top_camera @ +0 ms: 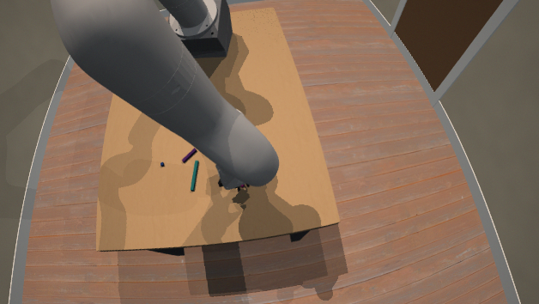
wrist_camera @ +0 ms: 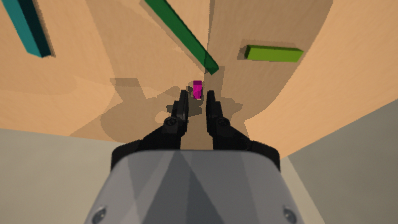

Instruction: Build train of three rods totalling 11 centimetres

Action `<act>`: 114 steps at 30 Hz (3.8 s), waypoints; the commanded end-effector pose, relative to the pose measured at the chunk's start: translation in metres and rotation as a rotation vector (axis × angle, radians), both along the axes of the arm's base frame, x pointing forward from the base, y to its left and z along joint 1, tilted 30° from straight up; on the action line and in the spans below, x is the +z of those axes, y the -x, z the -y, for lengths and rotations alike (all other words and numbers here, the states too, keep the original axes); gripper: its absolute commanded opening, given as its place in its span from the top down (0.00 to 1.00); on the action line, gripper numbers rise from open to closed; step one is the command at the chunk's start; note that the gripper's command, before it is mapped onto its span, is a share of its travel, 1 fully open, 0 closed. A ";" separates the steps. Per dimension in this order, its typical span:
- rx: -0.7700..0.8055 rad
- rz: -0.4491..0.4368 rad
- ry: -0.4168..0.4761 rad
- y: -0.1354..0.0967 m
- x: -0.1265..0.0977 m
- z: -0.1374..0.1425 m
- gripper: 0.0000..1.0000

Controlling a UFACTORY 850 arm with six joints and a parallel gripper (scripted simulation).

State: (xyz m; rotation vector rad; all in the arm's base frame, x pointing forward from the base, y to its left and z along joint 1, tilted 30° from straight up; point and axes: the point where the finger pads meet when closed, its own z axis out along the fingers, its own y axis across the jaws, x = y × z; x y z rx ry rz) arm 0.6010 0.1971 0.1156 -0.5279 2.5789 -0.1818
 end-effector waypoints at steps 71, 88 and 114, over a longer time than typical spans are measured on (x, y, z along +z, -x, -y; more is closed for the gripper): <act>0.000 0.001 -0.001 -0.003 -0.003 -0.001 0.76; 0.000 0.001 -0.001 -0.008 -0.011 0.000 0.76; 0.000 0.001 -0.001 -0.008 -0.011 0.000 0.76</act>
